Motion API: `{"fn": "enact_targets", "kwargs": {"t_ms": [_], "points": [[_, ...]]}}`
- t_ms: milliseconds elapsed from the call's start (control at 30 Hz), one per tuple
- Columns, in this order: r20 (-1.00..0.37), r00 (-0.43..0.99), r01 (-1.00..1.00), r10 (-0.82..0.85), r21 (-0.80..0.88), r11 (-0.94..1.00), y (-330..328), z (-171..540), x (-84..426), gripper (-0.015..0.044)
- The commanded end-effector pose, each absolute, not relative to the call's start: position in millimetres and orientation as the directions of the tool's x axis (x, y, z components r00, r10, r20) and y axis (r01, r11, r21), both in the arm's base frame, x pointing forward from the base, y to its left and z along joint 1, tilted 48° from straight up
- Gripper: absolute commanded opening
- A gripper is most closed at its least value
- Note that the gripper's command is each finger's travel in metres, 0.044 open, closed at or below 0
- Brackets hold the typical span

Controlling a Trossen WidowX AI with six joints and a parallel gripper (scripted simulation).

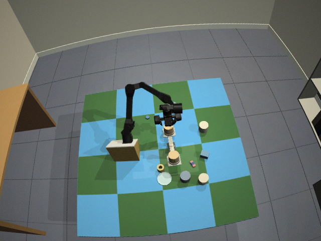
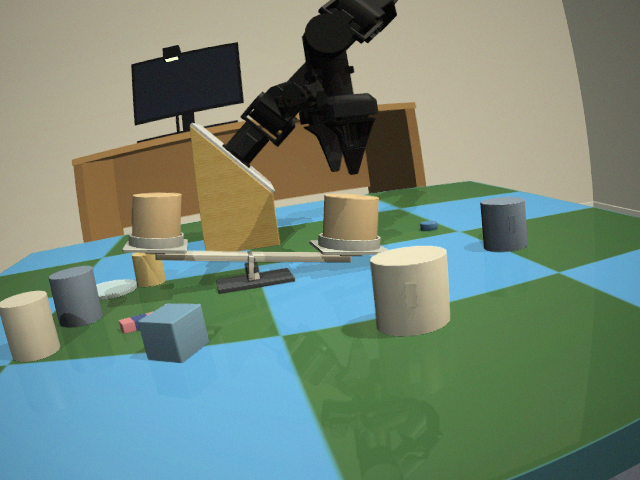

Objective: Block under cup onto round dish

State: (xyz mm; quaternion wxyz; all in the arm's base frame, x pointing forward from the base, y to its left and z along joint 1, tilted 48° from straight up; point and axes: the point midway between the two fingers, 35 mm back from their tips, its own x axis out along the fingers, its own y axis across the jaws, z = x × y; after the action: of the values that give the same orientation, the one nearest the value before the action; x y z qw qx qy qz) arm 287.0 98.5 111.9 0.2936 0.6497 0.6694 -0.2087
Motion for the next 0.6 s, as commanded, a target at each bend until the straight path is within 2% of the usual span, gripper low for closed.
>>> {"fn": "enact_targets", "kwargs": {"t_ms": [0,567], "points": [[-0.669,0.012,0.994,0.743,0.086,0.062,100.3,111.2,287.1,0.044],[-0.673,0.009,0.995,0.74,0.083,0.063,120.8,91.5,287.9,0.044]]}}
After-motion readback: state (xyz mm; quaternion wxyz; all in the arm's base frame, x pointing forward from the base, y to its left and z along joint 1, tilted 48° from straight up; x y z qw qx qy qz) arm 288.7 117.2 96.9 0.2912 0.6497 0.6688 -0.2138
